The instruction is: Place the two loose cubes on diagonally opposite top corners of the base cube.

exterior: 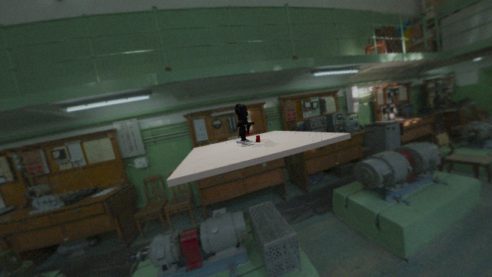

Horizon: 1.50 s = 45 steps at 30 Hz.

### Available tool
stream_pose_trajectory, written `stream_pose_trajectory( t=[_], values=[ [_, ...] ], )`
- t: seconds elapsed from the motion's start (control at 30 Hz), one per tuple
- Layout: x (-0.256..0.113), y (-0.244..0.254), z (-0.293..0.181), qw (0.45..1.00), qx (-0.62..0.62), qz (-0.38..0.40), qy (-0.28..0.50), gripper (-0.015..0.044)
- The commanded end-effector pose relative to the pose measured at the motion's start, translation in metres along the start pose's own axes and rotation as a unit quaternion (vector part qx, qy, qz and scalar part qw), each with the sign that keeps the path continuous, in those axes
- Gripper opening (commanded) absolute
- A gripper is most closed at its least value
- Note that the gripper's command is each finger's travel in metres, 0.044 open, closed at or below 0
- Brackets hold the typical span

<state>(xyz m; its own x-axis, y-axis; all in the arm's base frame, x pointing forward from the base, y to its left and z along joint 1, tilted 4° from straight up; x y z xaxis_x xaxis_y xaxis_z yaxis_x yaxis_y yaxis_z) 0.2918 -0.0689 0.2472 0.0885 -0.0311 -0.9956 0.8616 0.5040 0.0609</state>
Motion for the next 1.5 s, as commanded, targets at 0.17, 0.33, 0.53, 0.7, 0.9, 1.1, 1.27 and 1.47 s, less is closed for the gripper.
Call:
stream_pose_trajectory(
  t=[0.17, 0.33, 0.53, 0.7, 0.9, 1.1, 1.27, 1.47],
  values=[
    [0.002, 0.020, -0.023, 0.999, -0.050, -0.001, -0.001, 0.0105],
    [0.003, 0.030, -0.037, 0.997, -0.077, 0.000, 0.000, 0.0105],
    [0.004, 0.041, -0.053, 0.994, -0.109, 0.001, 0.000, 0.0105],
    [0.005, 0.049, -0.067, 0.991, -0.136, 0.001, 0.000, 0.0105],
    [0.005, 0.057, -0.083, 0.986, -0.164, 0.002, 0.000, 0.0105],
    [0.016, 0.057, -0.084, 0.986, -0.169, 0.001, -0.002, 0.0105],
    [0.032, 0.057, -0.086, 0.984, -0.176, 0.000, -0.006, 0.0105],
    [0.036, 0.057, -0.087, 0.984, -0.178, -0.001, -0.007, 0.0105]
  ],
)
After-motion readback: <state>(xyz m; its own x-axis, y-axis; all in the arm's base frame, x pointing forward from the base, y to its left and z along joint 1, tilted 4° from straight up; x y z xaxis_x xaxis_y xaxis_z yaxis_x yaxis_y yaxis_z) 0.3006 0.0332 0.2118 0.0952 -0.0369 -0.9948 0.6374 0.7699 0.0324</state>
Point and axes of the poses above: the point midway between the two fingers, 35 mm back from their tips, its own x axis out along the fingers, its own y axis across the jaws, z = x × y, the point moved 8 cm from there along -x, back along the fingers, and after that the axes turned 1 degree about -x, right-handed, at the moved point
